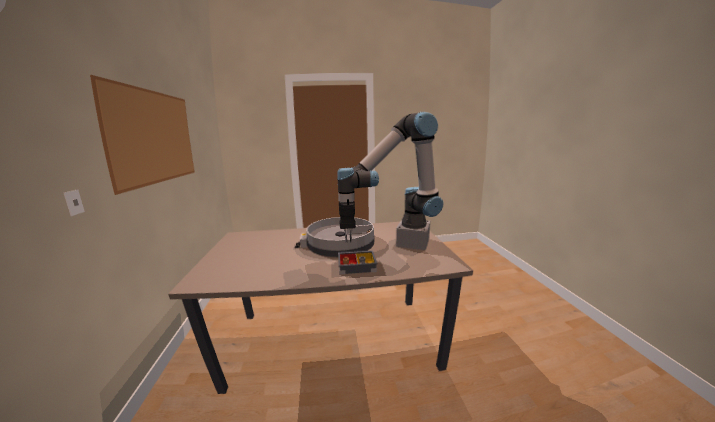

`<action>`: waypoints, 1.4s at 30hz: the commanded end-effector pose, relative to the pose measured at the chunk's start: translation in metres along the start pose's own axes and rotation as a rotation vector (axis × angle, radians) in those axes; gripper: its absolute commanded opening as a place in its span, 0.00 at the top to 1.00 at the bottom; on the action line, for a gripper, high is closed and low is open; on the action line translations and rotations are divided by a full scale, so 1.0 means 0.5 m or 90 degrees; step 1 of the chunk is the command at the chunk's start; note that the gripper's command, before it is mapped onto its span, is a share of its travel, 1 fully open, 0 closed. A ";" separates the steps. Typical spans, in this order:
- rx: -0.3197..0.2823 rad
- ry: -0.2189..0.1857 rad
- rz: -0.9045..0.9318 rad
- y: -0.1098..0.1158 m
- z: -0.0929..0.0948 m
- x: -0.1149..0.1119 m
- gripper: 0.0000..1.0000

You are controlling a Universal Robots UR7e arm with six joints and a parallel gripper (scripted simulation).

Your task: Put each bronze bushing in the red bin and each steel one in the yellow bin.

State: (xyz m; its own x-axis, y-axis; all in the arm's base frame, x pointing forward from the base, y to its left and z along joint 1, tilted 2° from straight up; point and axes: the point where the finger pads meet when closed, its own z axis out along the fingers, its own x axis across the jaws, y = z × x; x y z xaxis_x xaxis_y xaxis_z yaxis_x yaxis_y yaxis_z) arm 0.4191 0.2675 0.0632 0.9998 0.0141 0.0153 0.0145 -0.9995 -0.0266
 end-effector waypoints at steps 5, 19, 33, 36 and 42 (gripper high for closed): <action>0.000 0.001 0.000 0.000 -0.001 0.001 0.58; 0.000 0.001 0.000 0.000 -0.001 0.001 0.58; 0.000 0.001 0.000 0.105 0.009 -0.049 0.60; 0.000 0.001 0.000 0.148 0.013 -0.068 0.60; 0.000 0.001 0.000 0.207 0.019 -0.096 0.60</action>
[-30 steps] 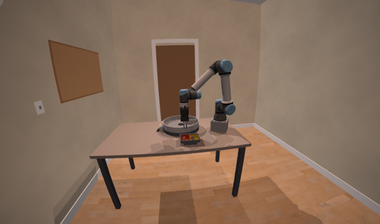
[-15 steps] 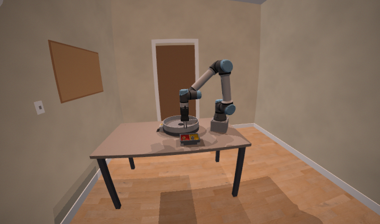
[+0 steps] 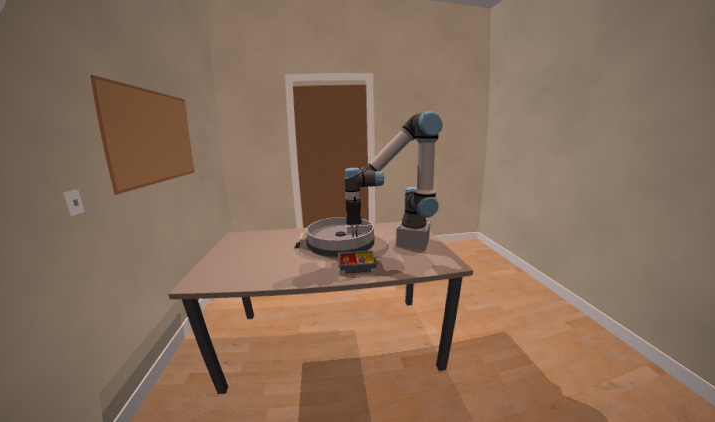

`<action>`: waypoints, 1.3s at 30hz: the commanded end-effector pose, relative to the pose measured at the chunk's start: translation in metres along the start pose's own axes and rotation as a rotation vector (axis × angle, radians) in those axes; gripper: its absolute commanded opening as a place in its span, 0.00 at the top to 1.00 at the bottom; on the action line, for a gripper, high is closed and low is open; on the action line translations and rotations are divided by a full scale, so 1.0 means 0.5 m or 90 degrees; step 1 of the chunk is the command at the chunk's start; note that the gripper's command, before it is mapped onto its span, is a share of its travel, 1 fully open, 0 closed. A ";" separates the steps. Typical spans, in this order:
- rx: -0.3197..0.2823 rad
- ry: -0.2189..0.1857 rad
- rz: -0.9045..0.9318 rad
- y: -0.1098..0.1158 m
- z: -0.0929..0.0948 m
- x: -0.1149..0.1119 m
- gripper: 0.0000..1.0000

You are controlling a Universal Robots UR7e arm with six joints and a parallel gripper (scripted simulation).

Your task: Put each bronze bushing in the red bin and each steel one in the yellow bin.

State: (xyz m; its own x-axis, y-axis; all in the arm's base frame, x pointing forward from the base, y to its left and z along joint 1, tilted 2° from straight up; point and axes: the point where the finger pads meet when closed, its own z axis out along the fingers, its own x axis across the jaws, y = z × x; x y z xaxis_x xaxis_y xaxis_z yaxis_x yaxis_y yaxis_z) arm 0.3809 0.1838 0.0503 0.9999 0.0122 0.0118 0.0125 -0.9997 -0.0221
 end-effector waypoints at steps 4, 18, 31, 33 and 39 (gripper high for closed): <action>0.003 0.003 -0.001 0.044 -0.001 -0.019 0.60; 0.003 0.003 -0.001 0.192 0.014 -0.088 0.60; 0.003 0.003 -0.001 0.356 0.031 -0.164 0.60; 0.003 0.003 -0.001 0.361 0.031 -0.166 0.60; 0.003 0.003 -0.001 0.403 0.035 -0.186 0.60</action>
State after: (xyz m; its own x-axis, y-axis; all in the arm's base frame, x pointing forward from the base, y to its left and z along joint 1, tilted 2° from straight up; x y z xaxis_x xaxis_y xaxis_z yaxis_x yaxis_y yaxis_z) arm 0.3010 0.0055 0.0289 0.9999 0.0121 0.0120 0.0123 -0.9997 -0.0225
